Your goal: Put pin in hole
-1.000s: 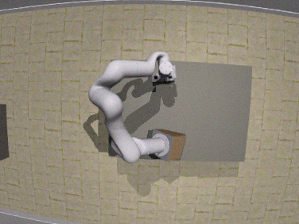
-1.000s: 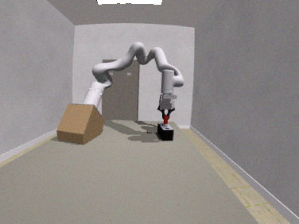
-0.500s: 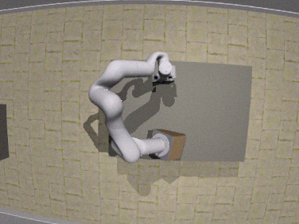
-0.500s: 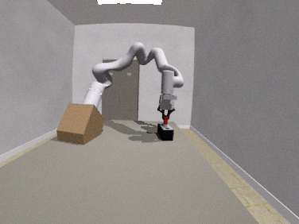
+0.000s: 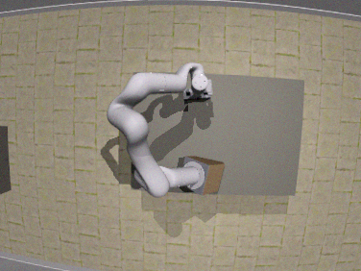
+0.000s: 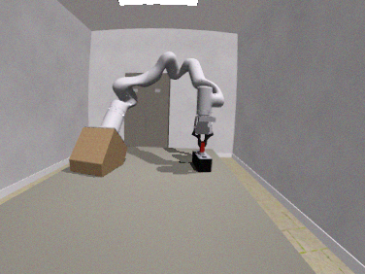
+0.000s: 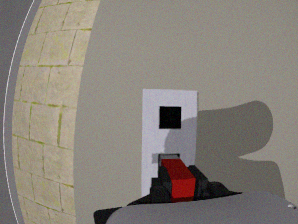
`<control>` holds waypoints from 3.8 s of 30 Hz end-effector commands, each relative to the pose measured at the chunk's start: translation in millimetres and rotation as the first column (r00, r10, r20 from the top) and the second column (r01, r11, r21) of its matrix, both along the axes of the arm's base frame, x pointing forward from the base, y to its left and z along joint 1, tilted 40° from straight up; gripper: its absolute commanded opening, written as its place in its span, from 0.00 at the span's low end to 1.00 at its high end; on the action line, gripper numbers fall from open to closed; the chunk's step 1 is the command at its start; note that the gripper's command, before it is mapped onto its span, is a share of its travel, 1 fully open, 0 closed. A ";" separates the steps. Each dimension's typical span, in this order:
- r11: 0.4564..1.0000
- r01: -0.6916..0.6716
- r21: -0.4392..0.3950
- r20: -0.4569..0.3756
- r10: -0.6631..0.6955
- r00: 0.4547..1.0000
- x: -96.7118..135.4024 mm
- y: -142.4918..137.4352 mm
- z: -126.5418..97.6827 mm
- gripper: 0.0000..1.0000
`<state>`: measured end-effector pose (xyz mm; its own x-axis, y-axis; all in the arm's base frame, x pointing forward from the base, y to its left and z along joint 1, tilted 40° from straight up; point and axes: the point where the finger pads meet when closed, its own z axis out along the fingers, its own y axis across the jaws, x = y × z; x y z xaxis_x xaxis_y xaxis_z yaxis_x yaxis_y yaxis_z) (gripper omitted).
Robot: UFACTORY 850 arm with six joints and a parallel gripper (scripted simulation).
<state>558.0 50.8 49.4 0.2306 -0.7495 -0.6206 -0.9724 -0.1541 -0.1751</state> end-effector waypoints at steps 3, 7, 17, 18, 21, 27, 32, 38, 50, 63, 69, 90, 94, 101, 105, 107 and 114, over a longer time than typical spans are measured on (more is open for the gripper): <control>1.000 0.001 0.000 0.002 -0.001 1.000 0.8 -0.6 0.6 0.00; 1.000 0.001 0.000 0.002 -0.001 1.000 0.2 1.6 -2.8 0.00; 1.000 0.001 0.000 0.002 -0.001 1.000 0.2 1.6 -2.8 0.00; 1.000 0.001 0.000 0.002 -0.001 1.000 0.2 1.6 -2.8 0.00; 1.000 0.001 0.000 0.002 -0.001 1.000 0.2 1.6 -2.8 0.00; 1.000 0.001 0.000 0.002 -0.001 1.000 0.6 2.4 -2.1 0.00; 1.000 0.001 0.000 0.002 -0.001 1.000 0.6 2.4 -2.1 0.00; 1.000 0.001 0.000 0.002 -0.001 1.000 0.6 2.4 -2.1 0.00; 1.000 0.001 0.000 0.002 -0.001 1.000 1.6 4.9 -5.2 0.00; 1.000 0.001 0.000 0.002 -0.001 1.000 1.2 4.6 -5.4 0.00; 1.000 0.001 0.000 0.002 -0.001 1.000 1.2 4.6 -5.4 0.00; 1.000 0.001 0.000 0.002 -0.001 1.000 1.3 7.4 -8.2 0.00; 1.000 0.001 0.000 0.002 -0.001 1.000 1.3 7.4 -8.2 0.00; 1.000 0.001 0.000 0.002 -0.001 1.000 1.3 7.4 -8.2 0.00; 1.000 0.001 0.000 0.002 -0.001 1.000 1.3 7.4 -8.2 0.00; 1.000 0.001 0.000 0.002 -0.001 1.000 0.9 9.7 -11.5 0.00; 1.000 0.001 0.000 0.002 -0.001 1.000 0.9 9.7 -11.5 0.00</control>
